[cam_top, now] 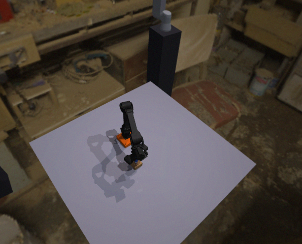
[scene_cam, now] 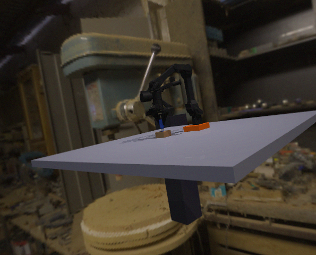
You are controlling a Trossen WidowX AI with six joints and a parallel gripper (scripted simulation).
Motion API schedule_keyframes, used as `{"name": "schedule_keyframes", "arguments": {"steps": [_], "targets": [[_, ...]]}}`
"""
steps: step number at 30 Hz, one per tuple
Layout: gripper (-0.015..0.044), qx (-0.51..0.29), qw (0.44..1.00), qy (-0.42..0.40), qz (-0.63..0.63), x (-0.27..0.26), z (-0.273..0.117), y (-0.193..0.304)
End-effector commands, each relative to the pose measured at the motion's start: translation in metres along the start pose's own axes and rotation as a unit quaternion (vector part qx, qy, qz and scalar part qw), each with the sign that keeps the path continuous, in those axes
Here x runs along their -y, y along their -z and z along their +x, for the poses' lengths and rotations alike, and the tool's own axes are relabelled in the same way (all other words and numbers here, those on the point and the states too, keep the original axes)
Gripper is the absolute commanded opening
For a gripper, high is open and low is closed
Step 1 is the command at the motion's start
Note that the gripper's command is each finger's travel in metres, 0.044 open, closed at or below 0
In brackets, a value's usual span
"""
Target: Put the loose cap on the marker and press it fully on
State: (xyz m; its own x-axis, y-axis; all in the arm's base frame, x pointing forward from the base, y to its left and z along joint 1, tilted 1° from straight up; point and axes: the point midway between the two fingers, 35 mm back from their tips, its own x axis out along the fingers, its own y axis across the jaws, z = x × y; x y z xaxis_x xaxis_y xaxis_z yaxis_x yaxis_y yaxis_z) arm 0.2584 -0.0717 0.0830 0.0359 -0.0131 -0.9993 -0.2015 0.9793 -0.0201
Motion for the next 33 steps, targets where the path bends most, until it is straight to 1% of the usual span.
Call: {"name": "schedule_keyframes", "arguments": {"steps": [1, 13, 15, 20, 21, 24, 28, 33], "targets": [[0.0131, 0.0, 1.0, 0.0, 0.0, 0.0, 0.0, 0.0], [0.044, 0.0, 1.0, 0.0, 0.0, 0.0, 0.0, 0.0], [0.044, 0.0, 1.0, 0.0, 0.0, 0.001, -0.008, -0.001], [0.044, 0.0, 1.0, 0.0, 0.0, 0.0, -0.067, -0.001], [0.044, 0.0, 1.0, 0.0, 0.0, 0.0, -0.073, 0.0], [0.044, 0.0, 1.0, 0.0, 0.0, 0.0, -0.075, 0.0], [0.0335, 0.0, 0.999, 0.001, 0.052, 0.0, -0.066, 0.0], [0.0204, 0.0, 0.999, 0.001, 0.052, 0.0, -0.066, 0.0]]}}
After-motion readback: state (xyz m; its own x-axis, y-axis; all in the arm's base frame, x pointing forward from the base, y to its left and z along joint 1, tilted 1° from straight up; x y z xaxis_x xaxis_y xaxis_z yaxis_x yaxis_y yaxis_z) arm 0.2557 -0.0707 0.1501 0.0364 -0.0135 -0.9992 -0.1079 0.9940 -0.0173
